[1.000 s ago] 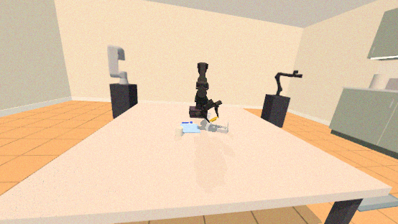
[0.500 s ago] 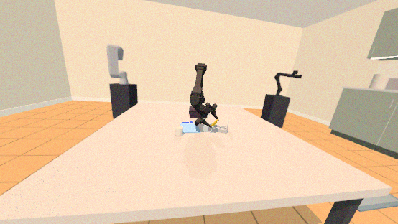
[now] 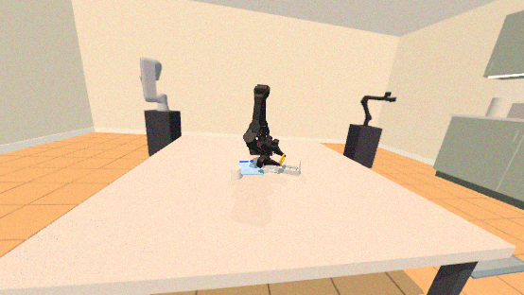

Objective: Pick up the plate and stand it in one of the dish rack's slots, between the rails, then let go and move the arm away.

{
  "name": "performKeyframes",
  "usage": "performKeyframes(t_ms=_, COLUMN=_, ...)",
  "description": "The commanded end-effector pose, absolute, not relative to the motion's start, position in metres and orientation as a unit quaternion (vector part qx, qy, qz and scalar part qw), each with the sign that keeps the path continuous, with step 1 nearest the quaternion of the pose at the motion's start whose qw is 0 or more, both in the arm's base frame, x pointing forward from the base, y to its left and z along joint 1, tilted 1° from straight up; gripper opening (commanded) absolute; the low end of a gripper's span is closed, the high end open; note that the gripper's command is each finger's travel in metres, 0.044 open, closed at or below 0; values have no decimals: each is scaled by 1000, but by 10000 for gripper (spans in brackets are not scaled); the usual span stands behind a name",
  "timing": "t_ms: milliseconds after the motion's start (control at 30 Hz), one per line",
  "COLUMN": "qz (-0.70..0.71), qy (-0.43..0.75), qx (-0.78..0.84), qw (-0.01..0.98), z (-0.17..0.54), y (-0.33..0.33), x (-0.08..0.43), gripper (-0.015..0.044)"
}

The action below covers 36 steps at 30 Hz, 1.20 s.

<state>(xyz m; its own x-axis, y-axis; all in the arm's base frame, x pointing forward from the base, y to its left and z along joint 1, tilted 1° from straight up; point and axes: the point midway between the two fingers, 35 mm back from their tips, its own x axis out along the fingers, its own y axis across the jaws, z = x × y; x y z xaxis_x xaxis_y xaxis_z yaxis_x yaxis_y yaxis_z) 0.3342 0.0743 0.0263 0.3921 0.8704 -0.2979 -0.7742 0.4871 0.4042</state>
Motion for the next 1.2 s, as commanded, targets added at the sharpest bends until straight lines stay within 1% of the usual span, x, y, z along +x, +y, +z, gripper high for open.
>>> performKeyframes(t_ms=0, qz=525, qy=181, qx=80, qw=827, z=26, y=72, x=322, gripper=0)
performKeyframes(t_ms=433, qz=585, qy=7, qx=7, qw=811, z=36, y=68, x=277, gripper=0)
performKeyframes(t_ms=767, qz=586, qy=4, qx=6, qw=810, z=36, y=67, x=276, gripper=0)
performKeyframes(t_ms=1000, qz=582, qy=43, qx=42, qw=811, z=29, y=70, x=279, gripper=0)
performKeyframes(t_ms=1167, qz=580, qy=42, qx=33, qw=813, z=23, y=72, x=281, gripper=0)
